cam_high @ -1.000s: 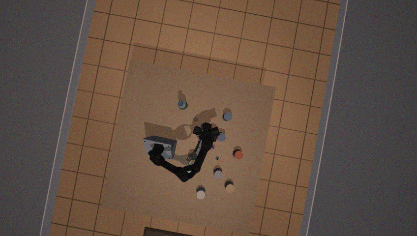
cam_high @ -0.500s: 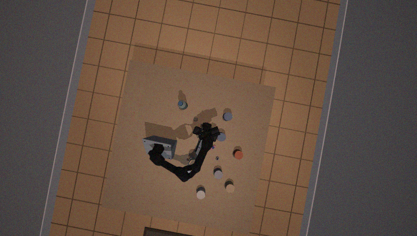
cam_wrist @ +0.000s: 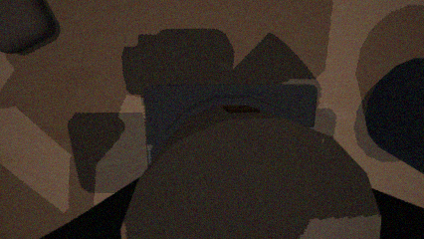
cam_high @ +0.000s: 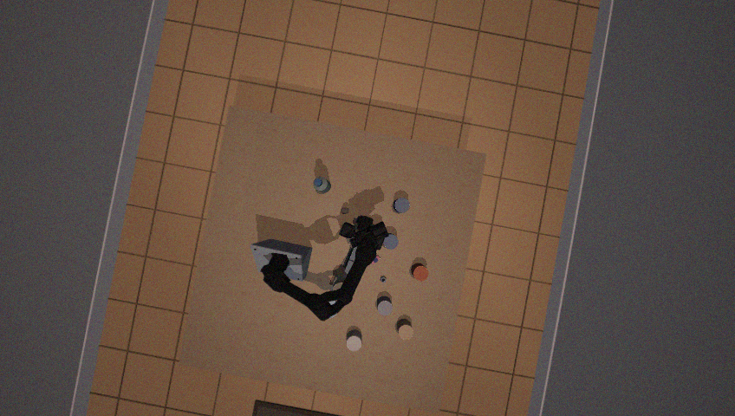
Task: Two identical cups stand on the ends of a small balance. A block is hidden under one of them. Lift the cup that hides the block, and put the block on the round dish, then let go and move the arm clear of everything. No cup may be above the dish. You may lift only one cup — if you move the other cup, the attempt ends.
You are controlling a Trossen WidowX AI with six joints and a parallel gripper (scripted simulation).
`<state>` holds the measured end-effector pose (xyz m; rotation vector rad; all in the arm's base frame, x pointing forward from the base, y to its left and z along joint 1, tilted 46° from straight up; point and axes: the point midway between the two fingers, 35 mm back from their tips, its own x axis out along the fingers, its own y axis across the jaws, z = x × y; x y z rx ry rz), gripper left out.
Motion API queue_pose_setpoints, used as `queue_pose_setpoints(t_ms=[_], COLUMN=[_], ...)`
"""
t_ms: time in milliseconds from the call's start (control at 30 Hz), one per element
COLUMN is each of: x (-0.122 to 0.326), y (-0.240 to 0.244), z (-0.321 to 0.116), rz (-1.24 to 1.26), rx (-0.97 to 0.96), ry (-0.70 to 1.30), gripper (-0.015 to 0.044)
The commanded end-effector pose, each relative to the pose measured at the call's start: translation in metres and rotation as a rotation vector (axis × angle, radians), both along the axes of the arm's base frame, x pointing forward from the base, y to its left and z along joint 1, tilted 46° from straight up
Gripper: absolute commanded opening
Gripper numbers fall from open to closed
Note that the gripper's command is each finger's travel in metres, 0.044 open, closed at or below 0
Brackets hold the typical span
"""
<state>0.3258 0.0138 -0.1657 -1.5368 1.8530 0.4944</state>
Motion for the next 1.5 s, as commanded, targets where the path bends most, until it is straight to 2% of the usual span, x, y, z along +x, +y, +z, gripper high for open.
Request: queue_pose_setpoints(t_ms=[0,1467], x=[0.005,0.011], y=[0.008,0.048], z=[0.007,0.045], rz=[0.002,0.002], rx=[0.010,0.014], ry=[-0.017,-0.017], gripper=[0.0000,0.0000])
